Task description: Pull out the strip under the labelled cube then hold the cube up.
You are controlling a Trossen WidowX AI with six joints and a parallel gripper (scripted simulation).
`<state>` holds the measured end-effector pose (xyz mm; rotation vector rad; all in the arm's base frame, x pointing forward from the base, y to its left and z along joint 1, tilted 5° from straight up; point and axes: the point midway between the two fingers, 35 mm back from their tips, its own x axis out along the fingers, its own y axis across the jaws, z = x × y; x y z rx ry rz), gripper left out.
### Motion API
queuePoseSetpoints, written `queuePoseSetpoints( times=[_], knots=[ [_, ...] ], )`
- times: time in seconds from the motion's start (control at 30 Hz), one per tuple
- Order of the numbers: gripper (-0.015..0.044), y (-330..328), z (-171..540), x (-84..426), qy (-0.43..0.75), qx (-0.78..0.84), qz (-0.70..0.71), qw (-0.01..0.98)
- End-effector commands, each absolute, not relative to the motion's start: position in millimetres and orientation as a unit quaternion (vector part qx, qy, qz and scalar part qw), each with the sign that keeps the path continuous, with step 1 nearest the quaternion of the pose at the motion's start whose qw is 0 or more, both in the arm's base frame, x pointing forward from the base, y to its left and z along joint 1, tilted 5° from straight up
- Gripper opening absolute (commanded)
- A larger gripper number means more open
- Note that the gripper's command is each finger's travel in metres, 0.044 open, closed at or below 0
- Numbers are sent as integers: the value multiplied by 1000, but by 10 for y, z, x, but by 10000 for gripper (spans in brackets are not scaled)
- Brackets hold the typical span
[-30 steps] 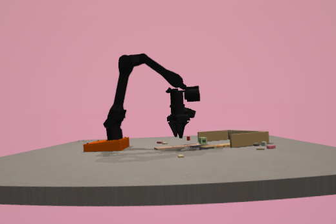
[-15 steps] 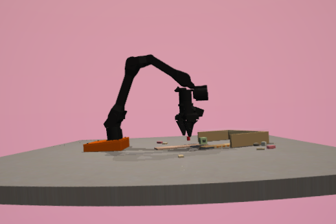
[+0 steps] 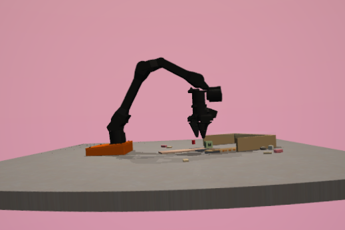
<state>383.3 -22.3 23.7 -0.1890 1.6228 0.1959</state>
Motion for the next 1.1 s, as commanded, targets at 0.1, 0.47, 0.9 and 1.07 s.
queuePoseSetpoints(
  times=[0.1, 0.47, 0.9, 1.07],
  knots=[
    [440, -154, 307, 4055, 719, -82, 86, 685],
    [361, -110, 334, 4196, 718, -82, 86, 686],
    [250, -109, 121, 4194, 718, -82, 86, 686],
    [250, -109, 39, 4190, 718, -82, 86, 686]
  ],
)
